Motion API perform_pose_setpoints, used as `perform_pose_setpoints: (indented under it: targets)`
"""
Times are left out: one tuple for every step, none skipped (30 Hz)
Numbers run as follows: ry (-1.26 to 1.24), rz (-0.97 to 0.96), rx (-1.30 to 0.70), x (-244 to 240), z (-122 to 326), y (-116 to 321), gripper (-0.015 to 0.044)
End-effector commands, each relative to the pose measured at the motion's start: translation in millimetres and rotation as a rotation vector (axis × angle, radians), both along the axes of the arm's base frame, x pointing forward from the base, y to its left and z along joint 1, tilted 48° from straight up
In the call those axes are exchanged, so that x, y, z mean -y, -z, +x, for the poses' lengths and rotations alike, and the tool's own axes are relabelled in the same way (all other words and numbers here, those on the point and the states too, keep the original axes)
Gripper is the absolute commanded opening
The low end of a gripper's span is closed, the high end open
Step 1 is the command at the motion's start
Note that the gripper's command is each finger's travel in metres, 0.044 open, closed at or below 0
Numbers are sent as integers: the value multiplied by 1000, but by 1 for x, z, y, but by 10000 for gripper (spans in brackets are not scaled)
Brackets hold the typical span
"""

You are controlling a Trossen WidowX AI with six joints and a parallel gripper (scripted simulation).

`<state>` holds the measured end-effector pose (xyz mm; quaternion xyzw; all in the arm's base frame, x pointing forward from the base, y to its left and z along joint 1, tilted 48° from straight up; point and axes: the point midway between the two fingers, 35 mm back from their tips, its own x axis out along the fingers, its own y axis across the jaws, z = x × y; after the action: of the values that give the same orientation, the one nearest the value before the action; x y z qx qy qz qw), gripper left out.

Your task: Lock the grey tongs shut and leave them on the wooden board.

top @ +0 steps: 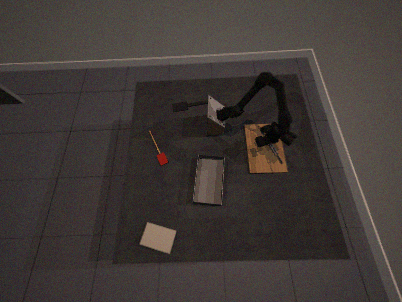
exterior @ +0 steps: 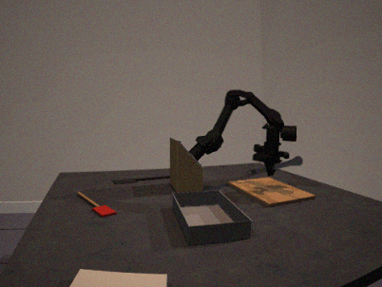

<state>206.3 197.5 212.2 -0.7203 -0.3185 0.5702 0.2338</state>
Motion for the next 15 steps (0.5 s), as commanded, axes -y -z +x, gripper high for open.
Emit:
perform_pose_setpoints:
  targets:
    - [7, 0, -1, -5, 1, 5, -150]
    - [7, 1, -1, -6, 1, 6, -150]
    - [7, 2, -1, -8, 1, 7, -150]
    - [7, 3, -1, -9, 0, 8, -150]
    - [8, 4, -1, -10, 0, 9, -150]
    - [8, 4, -1, -11, 0, 10, -150]
    - [8, 5, -1, -13, 0, 11, -150]
    - [8, 6, -1, -14, 0, 12, -150]
    - [8, 7, -1, -15, 0, 13, -150]
    - [9, 8, -1, -17, 0, 14, -150]
    - [9, 9, -1, -18, -1, 15, -150]
    - [9, 10, -1, -19, -1, 16, -150]
    - [9, 11, -1, -20, -1, 17, -150]
    - [9, 12, -1, -21, -1, 18, -150]
    - [10, 13, -2, -22, -1, 18, -150]
